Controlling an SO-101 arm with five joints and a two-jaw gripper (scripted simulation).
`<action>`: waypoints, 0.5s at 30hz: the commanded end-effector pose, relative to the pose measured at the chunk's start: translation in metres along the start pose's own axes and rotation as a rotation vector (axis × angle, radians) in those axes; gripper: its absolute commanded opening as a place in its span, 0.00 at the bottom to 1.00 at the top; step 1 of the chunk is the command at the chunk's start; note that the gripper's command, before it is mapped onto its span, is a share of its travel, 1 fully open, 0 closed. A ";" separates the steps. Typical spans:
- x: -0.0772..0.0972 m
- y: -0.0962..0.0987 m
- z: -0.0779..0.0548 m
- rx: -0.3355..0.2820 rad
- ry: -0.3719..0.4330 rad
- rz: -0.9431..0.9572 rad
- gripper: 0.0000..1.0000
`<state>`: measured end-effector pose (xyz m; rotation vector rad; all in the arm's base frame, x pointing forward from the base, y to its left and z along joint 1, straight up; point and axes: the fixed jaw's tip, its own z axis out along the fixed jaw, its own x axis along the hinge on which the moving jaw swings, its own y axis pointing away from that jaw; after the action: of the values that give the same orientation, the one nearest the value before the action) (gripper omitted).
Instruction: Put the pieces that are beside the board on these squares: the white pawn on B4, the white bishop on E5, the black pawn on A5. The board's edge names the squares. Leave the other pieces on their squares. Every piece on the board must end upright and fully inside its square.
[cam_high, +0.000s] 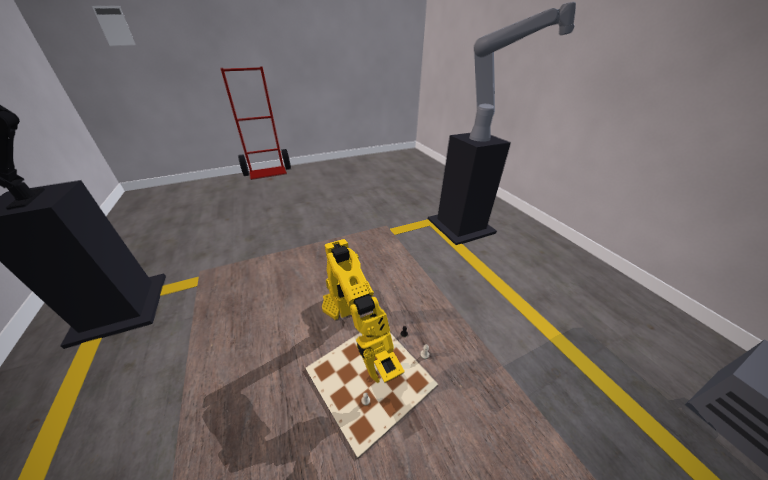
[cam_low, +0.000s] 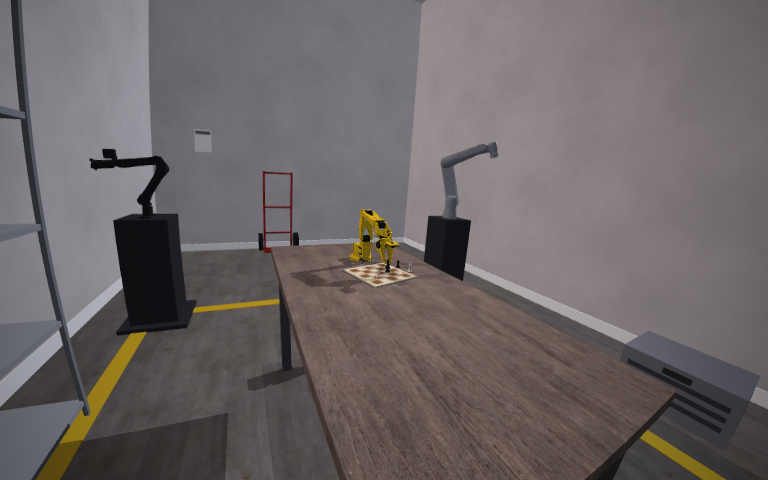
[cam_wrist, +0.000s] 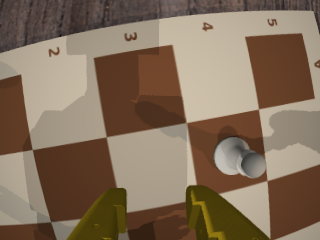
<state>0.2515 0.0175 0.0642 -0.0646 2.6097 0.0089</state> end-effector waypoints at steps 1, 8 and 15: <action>-0.006 0.043 -0.009 -0.087 -0.021 -0.133 0.10; 0.010 0.116 -0.028 -0.240 -0.021 -0.386 0.10; 0.017 0.133 -0.034 -0.280 -0.022 -0.452 0.10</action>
<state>0.2152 0.1430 0.0841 -0.7263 2.4915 0.2000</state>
